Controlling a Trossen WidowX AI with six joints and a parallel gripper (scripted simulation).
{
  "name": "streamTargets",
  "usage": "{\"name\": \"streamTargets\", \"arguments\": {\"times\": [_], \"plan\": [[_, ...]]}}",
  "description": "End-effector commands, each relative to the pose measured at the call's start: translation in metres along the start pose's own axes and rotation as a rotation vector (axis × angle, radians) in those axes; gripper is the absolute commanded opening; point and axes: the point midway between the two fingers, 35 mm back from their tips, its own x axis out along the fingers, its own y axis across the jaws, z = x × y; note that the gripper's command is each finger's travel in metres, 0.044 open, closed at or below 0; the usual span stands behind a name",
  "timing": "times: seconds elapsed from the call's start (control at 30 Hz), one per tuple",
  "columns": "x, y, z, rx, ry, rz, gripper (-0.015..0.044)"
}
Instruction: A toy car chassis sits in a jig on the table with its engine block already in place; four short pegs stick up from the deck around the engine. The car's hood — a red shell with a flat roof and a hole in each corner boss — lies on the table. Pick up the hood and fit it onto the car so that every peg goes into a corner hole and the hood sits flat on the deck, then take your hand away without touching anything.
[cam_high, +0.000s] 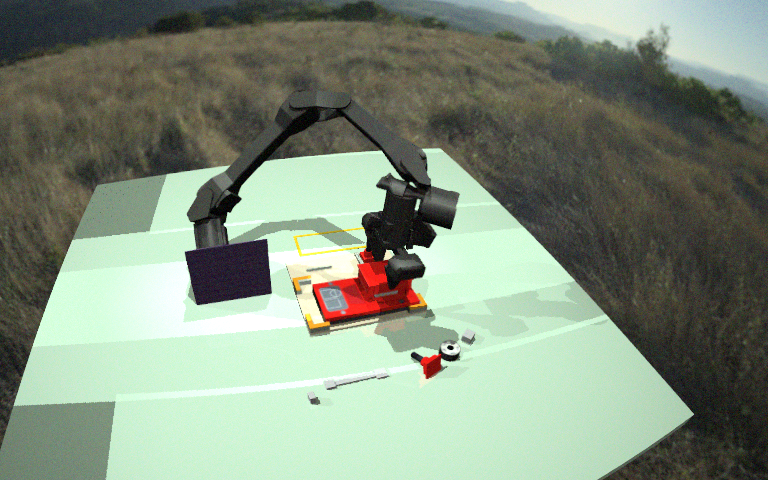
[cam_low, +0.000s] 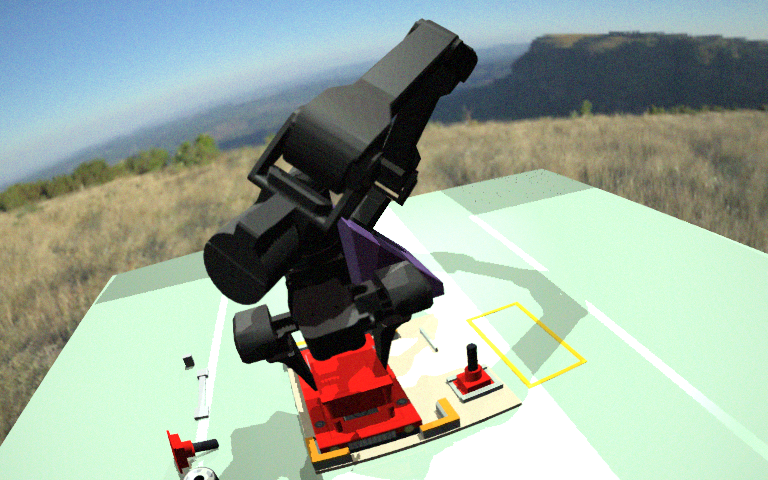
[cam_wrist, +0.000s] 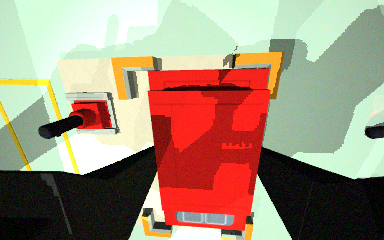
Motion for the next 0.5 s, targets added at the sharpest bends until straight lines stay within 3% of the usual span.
{"name": "streamTargets", "arguments": {"times": [0.0, 0.47], "plan": [[0.0007, 0.0001, 0.0008, 0.004, -0.003, 0.002, 0.0], [0.0069, -0.0002, 0.0014, 0.004, -0.003, 0.002, 0.0]]}}
